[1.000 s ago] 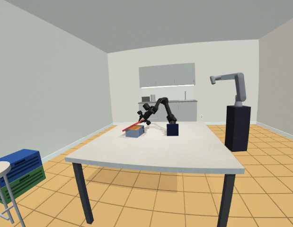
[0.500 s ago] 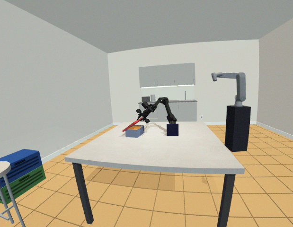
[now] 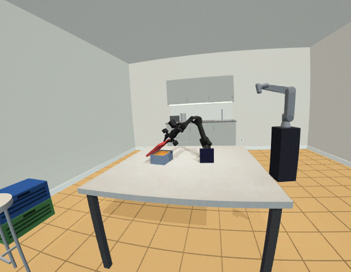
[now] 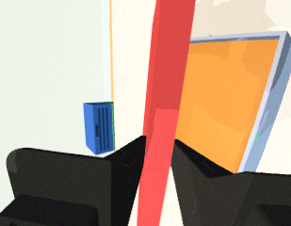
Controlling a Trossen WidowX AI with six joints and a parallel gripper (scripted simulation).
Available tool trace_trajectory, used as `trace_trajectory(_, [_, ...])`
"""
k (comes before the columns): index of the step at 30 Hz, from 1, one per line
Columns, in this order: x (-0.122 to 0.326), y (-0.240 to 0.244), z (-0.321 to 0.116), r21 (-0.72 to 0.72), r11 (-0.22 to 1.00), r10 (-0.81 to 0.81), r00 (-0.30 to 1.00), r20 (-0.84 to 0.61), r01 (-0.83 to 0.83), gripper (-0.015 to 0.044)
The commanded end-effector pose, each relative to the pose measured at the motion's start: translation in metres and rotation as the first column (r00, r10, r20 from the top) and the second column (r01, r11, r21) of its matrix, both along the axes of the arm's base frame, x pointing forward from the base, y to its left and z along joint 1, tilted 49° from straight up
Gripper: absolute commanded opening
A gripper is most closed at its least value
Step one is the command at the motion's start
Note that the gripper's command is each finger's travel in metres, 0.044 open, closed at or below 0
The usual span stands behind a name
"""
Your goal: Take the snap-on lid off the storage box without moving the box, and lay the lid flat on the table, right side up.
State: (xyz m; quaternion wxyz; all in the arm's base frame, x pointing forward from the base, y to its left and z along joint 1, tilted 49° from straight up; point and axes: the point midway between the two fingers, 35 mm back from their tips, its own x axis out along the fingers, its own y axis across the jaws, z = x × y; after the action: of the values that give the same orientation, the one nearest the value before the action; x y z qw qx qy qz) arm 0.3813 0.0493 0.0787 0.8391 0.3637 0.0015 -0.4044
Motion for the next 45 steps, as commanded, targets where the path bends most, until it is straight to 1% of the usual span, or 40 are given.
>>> trace_trajectory(1, [0.003, 0.008, 0.007, 0.007, 1.000, 0.004, 1.000, 0.015, -0.004, 0.0000])
trace_trajectory(38, [0.007, 0.043, 0.039, 0.009, 1.000, 0.004, 1.000, 0.014, -0.004, 0.0000])
trace_trajectory(45, [0.001, 0.034, 0.040, 0.008, 1.000, 0.004, 1.000, 0.014, -0.004, 0.0000])
